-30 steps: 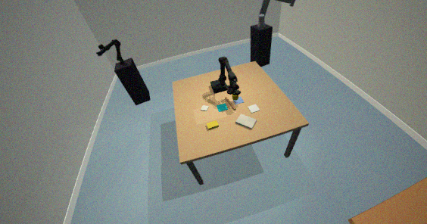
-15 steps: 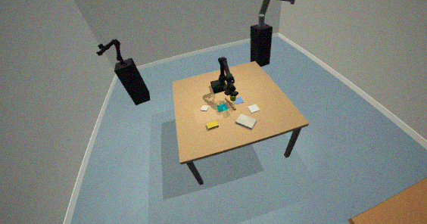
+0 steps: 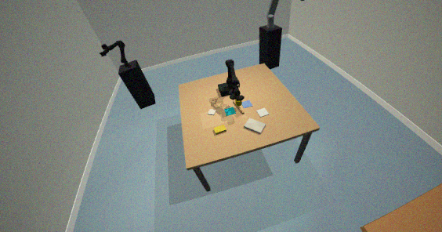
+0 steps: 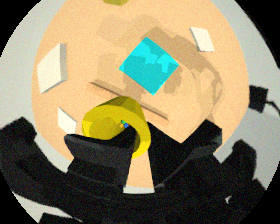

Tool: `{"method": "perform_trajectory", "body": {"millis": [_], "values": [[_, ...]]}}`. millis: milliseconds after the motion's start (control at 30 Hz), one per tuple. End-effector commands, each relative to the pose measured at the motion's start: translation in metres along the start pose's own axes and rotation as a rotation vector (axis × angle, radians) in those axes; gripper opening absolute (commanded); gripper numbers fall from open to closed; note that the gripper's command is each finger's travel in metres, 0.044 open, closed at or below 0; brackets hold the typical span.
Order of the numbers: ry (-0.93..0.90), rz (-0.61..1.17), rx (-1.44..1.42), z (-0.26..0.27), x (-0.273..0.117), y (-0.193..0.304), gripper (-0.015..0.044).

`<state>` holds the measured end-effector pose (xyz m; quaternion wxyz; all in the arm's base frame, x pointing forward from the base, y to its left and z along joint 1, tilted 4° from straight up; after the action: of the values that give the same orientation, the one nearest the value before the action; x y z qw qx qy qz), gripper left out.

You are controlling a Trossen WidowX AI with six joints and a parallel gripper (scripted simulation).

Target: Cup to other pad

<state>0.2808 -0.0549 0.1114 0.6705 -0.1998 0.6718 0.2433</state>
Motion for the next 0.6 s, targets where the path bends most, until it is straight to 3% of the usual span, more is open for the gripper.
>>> {"method": "perform_trajectory", "body": {"millis": [0,567], "values": [[0.004,-0.002,-0.004,-0.005,0.0,-0.008,0.0],[0.006,-0.004,-0.004,-0.026,-0.001,-0.039,0.0]]}}
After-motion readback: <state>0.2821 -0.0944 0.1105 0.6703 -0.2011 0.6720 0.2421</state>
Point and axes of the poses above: the point midway between the two fingers, 35 mm back from their tips, its own x axis out along the fingers, its own z axis across the jaws, y = z × x, the point moved 7 cm from there along -x, back along the fingers, and after that the axes turned 15 degrees about -x, right-handed, at the moved point
